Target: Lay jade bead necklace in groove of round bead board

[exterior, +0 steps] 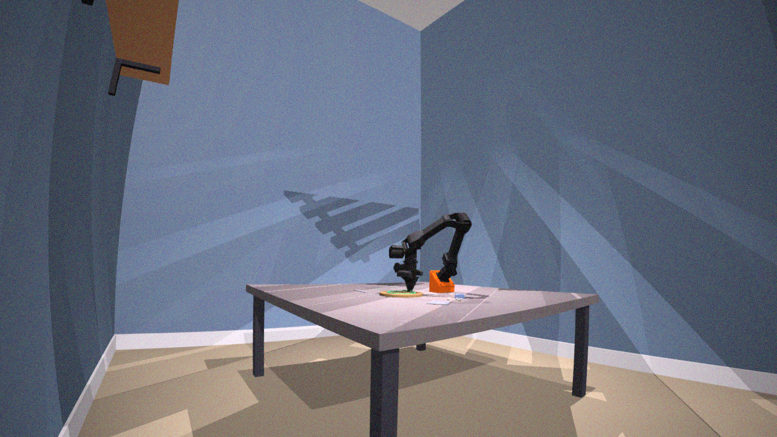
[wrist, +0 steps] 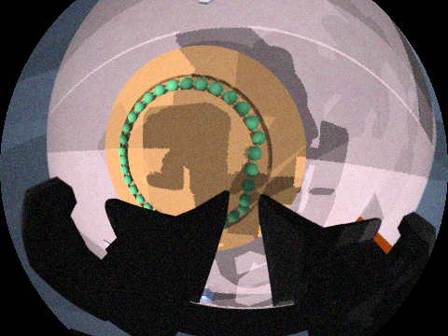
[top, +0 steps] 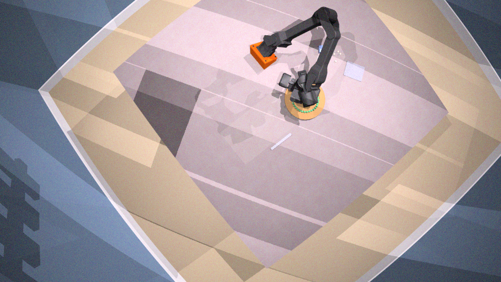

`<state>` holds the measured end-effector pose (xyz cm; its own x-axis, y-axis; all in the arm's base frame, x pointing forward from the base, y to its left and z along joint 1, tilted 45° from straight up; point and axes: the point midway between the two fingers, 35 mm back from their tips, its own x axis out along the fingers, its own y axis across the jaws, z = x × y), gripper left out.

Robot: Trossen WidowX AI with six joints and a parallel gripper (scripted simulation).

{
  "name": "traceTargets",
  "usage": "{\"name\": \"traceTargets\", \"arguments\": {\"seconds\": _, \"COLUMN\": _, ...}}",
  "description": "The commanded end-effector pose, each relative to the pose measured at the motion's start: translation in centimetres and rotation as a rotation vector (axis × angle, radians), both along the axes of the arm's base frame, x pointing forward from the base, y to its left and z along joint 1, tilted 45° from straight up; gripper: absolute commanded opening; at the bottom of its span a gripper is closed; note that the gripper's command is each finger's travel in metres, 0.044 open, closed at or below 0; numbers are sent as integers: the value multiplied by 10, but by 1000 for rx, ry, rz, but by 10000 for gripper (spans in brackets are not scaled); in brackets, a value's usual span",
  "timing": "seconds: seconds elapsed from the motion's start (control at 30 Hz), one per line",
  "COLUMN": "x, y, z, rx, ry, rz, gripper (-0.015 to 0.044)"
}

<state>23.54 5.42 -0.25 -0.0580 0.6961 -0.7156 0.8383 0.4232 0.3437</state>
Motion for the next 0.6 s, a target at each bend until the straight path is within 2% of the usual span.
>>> {"name": "traceTargets", "arguments": {"seconds": 0.0, "x": 0, "y": 0, "z": 0, "rx": 0, "ry": -1, "rz": 0, "gripper": 41}}
{"name": "traceTargets", "arguments": {"seconds": 0.07, "x": 0, "y": 0, "z": 0, "rx": 0, "ry": -1, "rz": 0, "gripper": 0}}
{"name": "traceTargets", "arguments": {"seconds": 0.57, "x": 0, "y": 0, "z": 0, "rx": 0, "ry": -1, "rz": 0, "gripper": 0}}
